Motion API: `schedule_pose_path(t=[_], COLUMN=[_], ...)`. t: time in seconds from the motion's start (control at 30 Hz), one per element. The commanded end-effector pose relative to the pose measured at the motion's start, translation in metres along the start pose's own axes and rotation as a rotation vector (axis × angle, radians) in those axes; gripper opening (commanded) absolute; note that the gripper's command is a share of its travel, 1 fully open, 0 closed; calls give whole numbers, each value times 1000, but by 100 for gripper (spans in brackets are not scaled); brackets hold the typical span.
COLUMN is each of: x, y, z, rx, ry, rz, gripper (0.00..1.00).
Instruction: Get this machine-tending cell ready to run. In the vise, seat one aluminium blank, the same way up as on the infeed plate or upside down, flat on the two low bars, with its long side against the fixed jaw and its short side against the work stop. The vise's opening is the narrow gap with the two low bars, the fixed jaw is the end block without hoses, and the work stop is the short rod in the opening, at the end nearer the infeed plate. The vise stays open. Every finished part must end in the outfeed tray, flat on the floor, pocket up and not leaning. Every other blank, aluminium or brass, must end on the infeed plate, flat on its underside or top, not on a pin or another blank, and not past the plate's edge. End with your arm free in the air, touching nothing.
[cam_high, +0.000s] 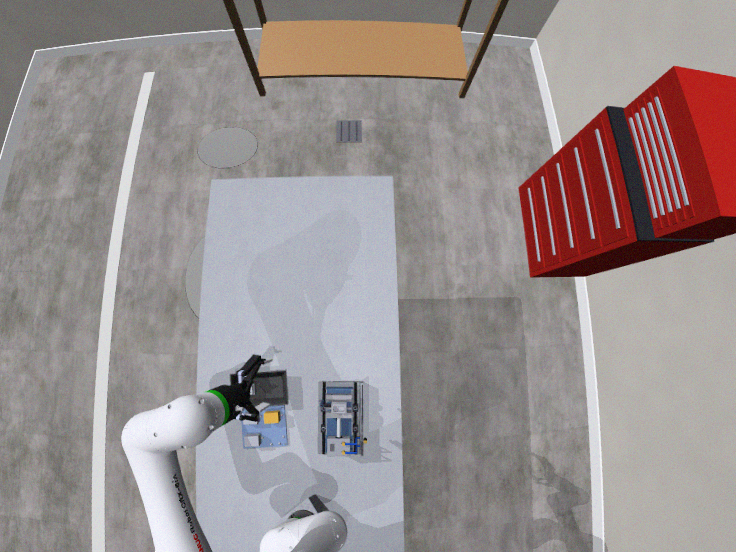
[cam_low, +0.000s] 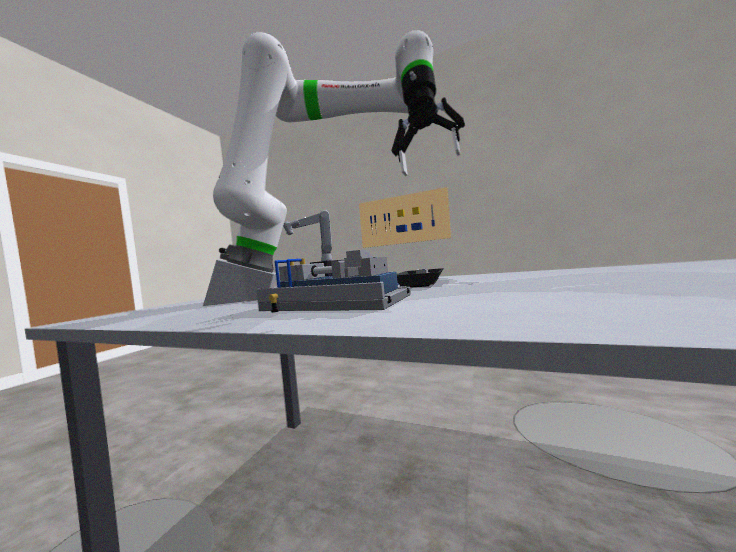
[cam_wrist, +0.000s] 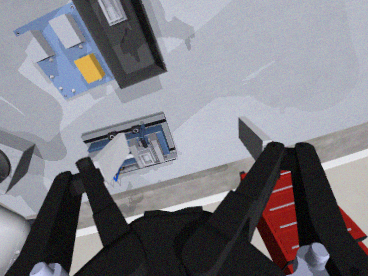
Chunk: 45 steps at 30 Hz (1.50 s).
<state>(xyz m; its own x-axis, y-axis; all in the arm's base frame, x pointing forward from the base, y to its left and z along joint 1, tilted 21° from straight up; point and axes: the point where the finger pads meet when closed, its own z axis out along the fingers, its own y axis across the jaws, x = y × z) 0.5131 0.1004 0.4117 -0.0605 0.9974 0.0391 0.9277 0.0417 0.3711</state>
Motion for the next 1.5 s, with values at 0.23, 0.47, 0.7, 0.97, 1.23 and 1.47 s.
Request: schedule_pose_path(t=[0.23, 0.47, 0.7, 0.97, 1.23, 1.47], x=[0, 0, 13, 28, 36, 39], y=[0, 0, -40, -101, -160, -214], z=[0, 0, 7, 22, 42, 65], rx=[0, 0, 13, 36, 61, 87], ry=[0, 0, 38, 93, 142, 184], rz=[0, 0, -16, -37, -55, -69], gripper=[100, 100, 100, 100, 100, 100])
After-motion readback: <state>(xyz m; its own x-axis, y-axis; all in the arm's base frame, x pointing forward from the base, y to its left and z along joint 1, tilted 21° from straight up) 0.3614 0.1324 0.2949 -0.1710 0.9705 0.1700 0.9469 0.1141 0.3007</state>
